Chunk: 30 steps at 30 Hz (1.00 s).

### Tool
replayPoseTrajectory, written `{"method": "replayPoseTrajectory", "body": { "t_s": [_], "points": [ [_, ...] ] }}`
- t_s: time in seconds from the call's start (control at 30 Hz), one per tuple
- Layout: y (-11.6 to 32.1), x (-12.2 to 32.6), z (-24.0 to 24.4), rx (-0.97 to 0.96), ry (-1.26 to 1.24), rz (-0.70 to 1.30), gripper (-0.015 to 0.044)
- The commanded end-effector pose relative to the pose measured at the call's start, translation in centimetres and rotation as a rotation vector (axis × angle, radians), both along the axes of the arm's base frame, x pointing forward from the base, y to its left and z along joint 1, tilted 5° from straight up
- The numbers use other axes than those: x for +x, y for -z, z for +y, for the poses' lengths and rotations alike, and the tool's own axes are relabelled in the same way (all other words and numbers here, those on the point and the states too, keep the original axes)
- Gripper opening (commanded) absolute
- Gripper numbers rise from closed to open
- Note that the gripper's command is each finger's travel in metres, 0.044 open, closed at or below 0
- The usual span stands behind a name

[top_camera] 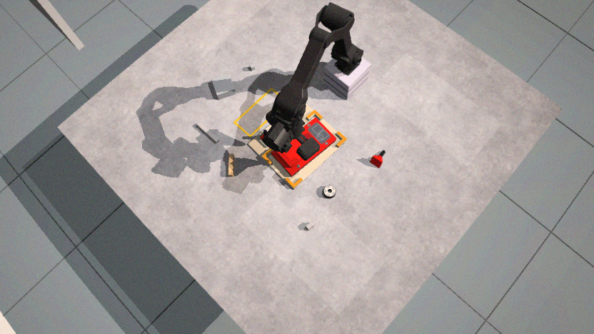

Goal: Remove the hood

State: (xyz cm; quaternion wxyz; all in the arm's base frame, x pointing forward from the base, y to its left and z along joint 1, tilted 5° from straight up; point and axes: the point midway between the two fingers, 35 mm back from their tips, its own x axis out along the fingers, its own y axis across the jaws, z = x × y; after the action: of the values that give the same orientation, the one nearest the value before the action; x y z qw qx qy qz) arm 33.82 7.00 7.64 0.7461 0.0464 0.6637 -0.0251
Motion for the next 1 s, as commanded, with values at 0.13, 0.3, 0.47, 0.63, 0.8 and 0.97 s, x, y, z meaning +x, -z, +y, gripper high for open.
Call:
{"method": "replayPoseTrajectory", "body": {
  "t_s": [0.13,0.3,0.47,0.63,0.8,0.97],
  "points": [
    [0.5,-0.2,-0.2,0.004,0.007,0.014,0.0440],
    [0.9,-0.1,-0.2,0.004,0.007,0.014,0.0440],
    [1.2,-0.1,-0.2,0.004,0.007,0.014,0.0440],
    [1.5,0.0,-0.2,0.004,0.007,0.014,0.0440],
    [1.9,0.0,-0.1,0.004,0.007,0.014,0.0440],
    [2.2,0.1,-0.1,0.004,0.007,0.014,0.0440]
  ]
}}
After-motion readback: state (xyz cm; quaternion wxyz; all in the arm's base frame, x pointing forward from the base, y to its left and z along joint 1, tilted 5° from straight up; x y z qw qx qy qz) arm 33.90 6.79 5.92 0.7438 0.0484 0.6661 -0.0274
